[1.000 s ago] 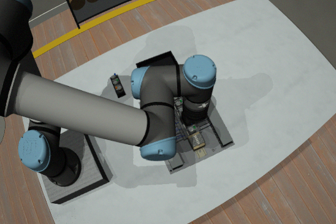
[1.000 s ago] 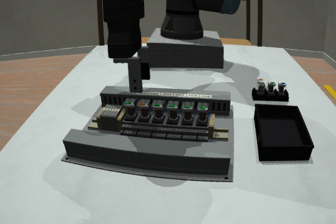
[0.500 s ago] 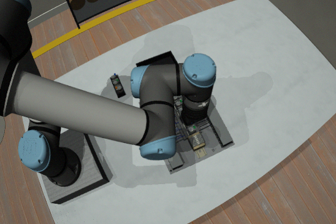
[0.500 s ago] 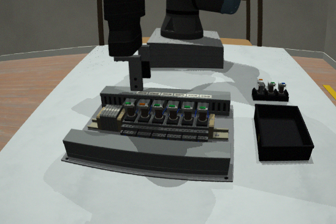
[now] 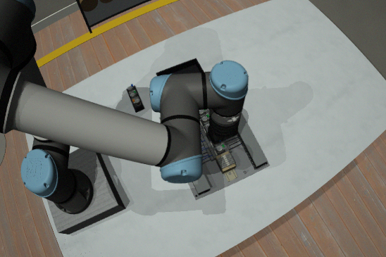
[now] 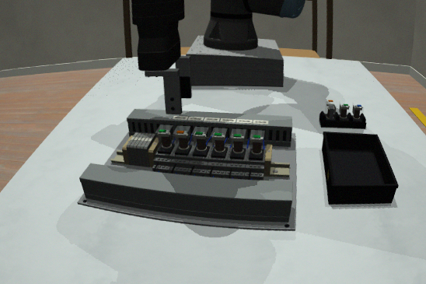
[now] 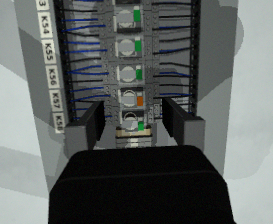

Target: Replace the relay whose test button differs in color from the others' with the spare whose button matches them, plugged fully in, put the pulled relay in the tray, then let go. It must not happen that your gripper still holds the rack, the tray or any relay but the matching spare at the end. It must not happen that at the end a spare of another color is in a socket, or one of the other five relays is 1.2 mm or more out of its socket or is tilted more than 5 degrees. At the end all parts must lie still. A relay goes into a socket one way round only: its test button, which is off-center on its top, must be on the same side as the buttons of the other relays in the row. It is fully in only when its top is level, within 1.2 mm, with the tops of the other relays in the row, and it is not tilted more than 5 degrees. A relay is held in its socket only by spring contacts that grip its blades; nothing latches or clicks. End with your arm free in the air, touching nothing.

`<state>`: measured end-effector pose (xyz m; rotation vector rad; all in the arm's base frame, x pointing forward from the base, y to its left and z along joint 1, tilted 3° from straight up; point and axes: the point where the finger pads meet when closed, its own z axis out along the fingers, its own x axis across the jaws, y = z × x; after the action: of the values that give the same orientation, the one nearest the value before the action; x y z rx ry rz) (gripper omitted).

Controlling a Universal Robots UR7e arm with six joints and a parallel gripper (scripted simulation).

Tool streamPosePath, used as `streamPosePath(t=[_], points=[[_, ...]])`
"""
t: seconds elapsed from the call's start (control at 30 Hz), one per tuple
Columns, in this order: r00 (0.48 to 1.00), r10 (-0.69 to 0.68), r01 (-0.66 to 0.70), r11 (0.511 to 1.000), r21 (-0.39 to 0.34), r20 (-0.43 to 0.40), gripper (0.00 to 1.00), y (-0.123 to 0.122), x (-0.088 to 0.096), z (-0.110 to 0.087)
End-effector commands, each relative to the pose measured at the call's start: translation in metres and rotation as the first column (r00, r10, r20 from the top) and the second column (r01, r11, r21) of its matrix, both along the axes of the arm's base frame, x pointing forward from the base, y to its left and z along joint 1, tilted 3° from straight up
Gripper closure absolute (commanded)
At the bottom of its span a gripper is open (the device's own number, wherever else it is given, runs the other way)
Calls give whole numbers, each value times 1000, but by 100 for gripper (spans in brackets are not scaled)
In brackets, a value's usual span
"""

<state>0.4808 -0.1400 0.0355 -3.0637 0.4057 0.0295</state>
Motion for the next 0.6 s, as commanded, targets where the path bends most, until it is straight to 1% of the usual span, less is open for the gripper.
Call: streamPosePath(t=[0.0, 0.07, 0.23, 0.57], points=[[1000, 0, 0, 1000, -1, 1, 0, 0, 0, 1], [1000, 0, 0, 1000, -1, 1, 0, 0, 0, 1], [1000, 0, 0, 1000, -1, 1, 0, 3, 0, -44], [1000, 0, 0, 1000, -1, 1, 0, 3, 0, -44]])
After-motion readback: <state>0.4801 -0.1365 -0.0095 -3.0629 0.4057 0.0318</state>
